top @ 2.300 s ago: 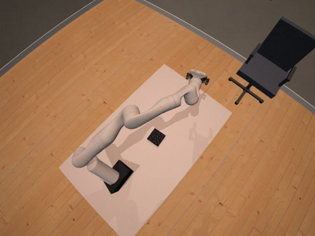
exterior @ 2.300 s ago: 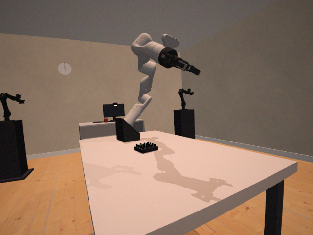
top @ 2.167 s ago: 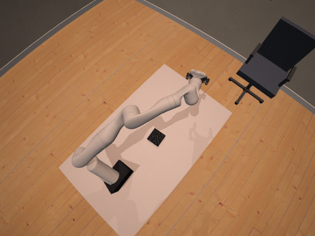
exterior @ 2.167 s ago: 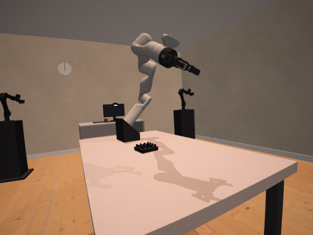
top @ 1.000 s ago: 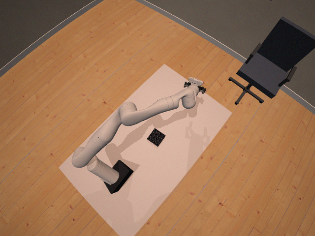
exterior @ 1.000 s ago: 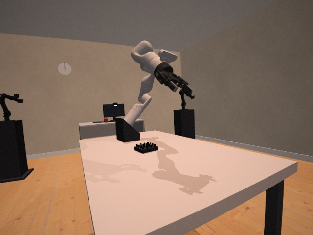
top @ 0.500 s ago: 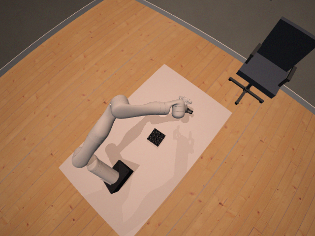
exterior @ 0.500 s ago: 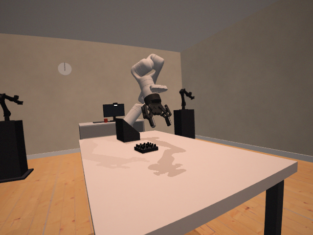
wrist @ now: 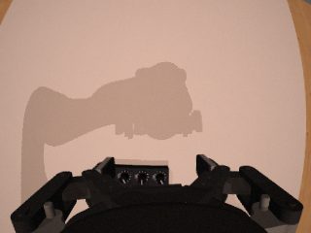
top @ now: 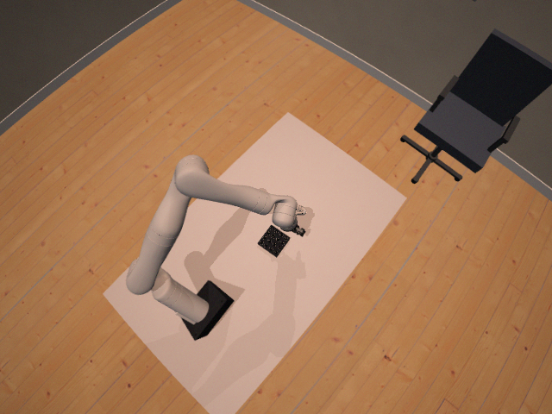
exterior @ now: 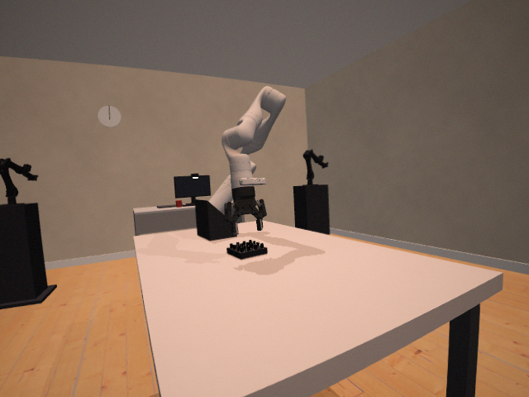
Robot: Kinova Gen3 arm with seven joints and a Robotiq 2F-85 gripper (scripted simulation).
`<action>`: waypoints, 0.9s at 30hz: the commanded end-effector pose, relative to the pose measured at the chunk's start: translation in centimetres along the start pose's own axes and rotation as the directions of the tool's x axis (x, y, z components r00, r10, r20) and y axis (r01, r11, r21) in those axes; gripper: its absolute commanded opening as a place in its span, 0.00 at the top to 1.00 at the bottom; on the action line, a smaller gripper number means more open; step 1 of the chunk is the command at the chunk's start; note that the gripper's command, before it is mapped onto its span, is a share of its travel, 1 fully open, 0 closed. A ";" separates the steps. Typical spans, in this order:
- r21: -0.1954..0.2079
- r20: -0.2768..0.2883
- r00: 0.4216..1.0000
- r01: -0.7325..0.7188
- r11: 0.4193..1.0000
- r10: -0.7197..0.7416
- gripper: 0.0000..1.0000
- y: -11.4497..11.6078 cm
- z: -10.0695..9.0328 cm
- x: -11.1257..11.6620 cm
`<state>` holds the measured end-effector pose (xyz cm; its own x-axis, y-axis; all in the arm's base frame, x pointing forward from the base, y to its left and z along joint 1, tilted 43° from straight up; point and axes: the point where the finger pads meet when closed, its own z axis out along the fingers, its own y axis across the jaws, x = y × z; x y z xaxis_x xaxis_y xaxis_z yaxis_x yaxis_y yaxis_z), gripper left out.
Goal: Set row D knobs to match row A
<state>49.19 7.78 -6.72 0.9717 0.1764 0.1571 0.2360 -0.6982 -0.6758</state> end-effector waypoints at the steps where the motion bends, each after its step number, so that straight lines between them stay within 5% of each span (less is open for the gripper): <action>1: -0.003 0.029 1.000 -0.005 1.000 0.005 0.00 -1.2 -0.4 -2.2; 11: 0.007 0.132 0.991 -0.028 1.000 0.027 0.00 -3.5 -0.4 -8.9; 27: 0.008 0.141 0.990 -0.030 1.000 0.029 0.00 -3.7 -0.4 -9.5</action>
<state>39.05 8.47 -5.47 0.9668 0.2535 0.0333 0.2063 -0.6967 -0.6871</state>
